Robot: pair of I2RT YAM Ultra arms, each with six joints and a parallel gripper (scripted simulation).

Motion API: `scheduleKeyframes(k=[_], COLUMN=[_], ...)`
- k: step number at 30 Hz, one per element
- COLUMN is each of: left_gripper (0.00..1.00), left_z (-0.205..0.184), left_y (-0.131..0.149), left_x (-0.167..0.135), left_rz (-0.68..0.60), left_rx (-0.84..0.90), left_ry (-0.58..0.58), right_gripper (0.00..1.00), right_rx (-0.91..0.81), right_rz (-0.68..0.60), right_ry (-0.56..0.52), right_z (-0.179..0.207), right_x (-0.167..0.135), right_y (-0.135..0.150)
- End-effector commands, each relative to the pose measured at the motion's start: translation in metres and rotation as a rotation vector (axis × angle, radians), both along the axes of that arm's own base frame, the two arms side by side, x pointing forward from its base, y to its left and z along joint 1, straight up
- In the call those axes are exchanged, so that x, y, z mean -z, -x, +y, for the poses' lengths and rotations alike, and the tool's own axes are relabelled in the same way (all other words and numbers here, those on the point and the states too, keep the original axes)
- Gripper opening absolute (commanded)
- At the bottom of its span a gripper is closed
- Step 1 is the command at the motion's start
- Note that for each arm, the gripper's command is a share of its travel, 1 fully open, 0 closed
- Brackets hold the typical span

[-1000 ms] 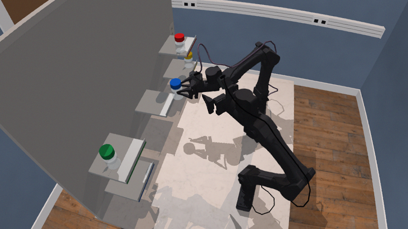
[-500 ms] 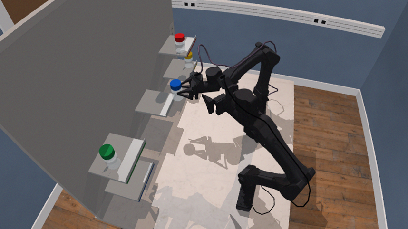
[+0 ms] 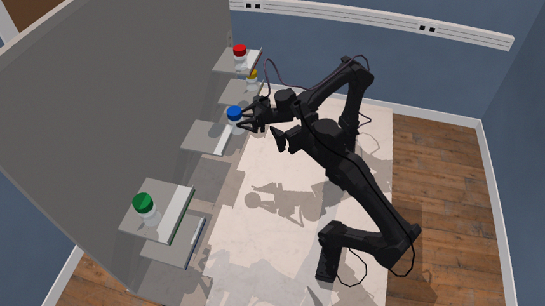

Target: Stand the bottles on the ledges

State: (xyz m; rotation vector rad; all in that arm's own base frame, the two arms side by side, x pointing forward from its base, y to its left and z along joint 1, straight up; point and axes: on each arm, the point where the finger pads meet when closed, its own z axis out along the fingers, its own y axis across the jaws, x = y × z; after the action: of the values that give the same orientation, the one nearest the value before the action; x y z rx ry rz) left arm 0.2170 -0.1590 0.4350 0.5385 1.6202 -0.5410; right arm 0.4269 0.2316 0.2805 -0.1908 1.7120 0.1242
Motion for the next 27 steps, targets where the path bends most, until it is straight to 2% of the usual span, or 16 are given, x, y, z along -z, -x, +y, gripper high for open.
scheduleKeyframes(k=[1, 9, 16, 27], left_gripper=[1.0, 1.0, 1.0, 1.0], left_z=[0.002, 0.002, 0.002, 0.002], left_y=[0.002, 0.002, 0.002, 0.002], left_x=[-0.007, -0.007, -0.007, -0.007], left_rz=[-0.013, -0.013, -0.013, -0.013], left_rx=[0.0, 0.0, 0.0, 0.0], left_ry=[0.006, 0.006, 0.006, 0.006], right_gripper=[0.5, 0.5, 0.5, 0.5], right_rx=[-0.027, -0.023, -0.026, -0.017], right_rz=[-0.072, -0.075, -0.09, -0.102], right_ry=[-0.052, -0.054, -0.066, -0.075], right_z=[0.008, 0.007, 0.014, 0.019], right_x=[-0.036, -0.034, -0.038, -0.041], right_y=[0.002, -0.012, -0.042, -0.072])
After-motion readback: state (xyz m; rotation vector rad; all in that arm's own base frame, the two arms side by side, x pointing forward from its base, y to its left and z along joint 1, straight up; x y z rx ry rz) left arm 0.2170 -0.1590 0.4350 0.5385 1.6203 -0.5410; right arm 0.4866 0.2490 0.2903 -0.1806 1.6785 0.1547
